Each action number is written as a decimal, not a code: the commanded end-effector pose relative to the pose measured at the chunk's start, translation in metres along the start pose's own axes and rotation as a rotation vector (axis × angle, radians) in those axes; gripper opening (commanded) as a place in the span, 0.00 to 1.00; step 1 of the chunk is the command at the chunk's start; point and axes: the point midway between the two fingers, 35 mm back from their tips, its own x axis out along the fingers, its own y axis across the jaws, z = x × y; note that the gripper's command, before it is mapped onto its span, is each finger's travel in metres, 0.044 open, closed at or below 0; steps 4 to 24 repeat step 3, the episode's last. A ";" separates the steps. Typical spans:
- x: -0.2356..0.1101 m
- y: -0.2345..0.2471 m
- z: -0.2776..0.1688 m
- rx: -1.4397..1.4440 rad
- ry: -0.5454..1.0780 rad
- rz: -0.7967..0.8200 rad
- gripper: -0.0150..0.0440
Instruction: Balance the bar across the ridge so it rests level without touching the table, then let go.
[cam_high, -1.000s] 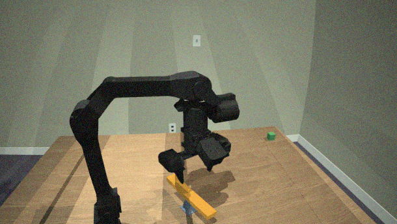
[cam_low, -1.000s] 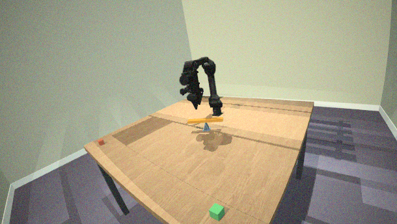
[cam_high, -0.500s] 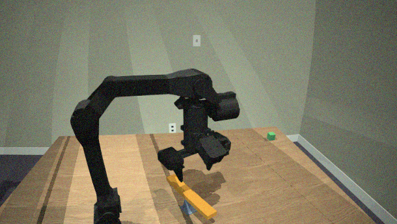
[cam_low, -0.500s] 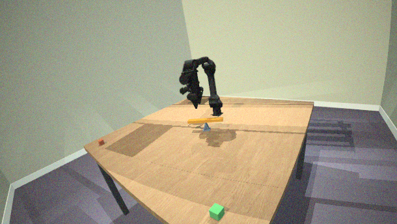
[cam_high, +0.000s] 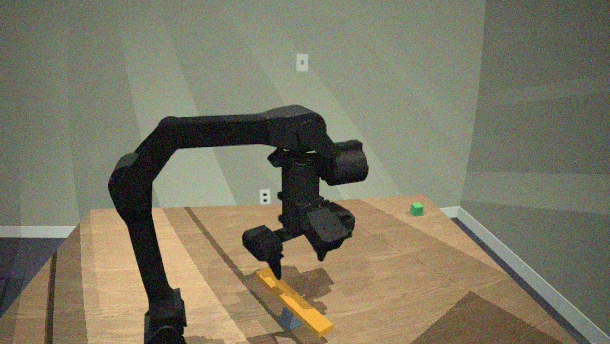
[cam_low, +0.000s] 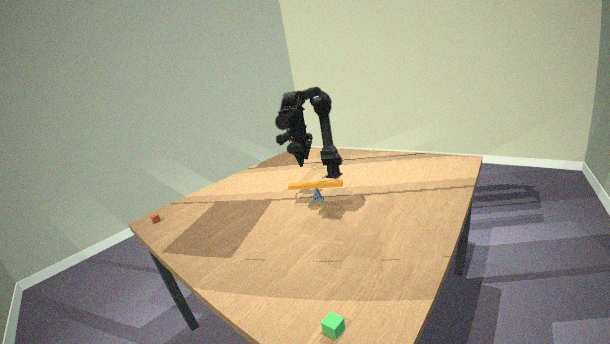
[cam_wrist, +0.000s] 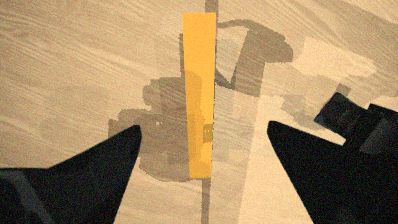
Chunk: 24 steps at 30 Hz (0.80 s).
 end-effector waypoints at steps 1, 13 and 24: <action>0.000 0.000 0.000 0.000 0.000 -0.001 1.00; 0.000 0.000 0.000 0.000 0.000 -0.001 1.00; 0.000 0.000 0.000 0.000 0.000 -0.001 1.00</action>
